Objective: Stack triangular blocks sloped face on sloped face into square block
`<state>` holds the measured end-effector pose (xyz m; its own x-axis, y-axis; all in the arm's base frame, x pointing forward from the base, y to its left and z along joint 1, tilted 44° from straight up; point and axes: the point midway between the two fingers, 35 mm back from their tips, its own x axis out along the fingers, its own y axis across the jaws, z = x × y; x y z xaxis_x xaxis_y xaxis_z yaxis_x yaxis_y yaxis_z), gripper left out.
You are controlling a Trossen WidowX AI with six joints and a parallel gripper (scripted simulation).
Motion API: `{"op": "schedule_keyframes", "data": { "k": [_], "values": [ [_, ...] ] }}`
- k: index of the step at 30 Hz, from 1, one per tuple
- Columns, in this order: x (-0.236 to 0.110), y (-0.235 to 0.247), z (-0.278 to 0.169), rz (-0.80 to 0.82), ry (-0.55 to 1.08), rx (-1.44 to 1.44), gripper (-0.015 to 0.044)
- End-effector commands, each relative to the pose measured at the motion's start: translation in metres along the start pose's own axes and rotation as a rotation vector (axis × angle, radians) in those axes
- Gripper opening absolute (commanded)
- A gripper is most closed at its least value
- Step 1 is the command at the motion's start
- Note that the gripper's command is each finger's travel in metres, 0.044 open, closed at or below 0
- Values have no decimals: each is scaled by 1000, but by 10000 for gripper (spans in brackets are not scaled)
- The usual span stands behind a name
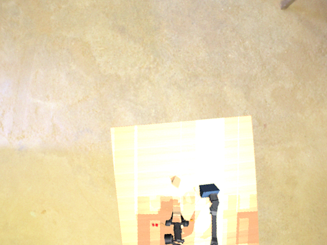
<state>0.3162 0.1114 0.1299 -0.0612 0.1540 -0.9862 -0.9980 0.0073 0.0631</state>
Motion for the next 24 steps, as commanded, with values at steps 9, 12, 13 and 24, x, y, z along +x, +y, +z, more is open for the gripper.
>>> {"op": "schedule_keyframes", "data": {
  "k": [9, 12, 13, 24],
  "values": [
    [7, 0, -9, 113, -289, 259, 0],
    [7, -1, -11, 138, -365, 323, 0],
    [6, -1, -12, 145, -390, 345, 0],
    [-1, -6, -19, 200, -585, 502, 0]
  ]
}}
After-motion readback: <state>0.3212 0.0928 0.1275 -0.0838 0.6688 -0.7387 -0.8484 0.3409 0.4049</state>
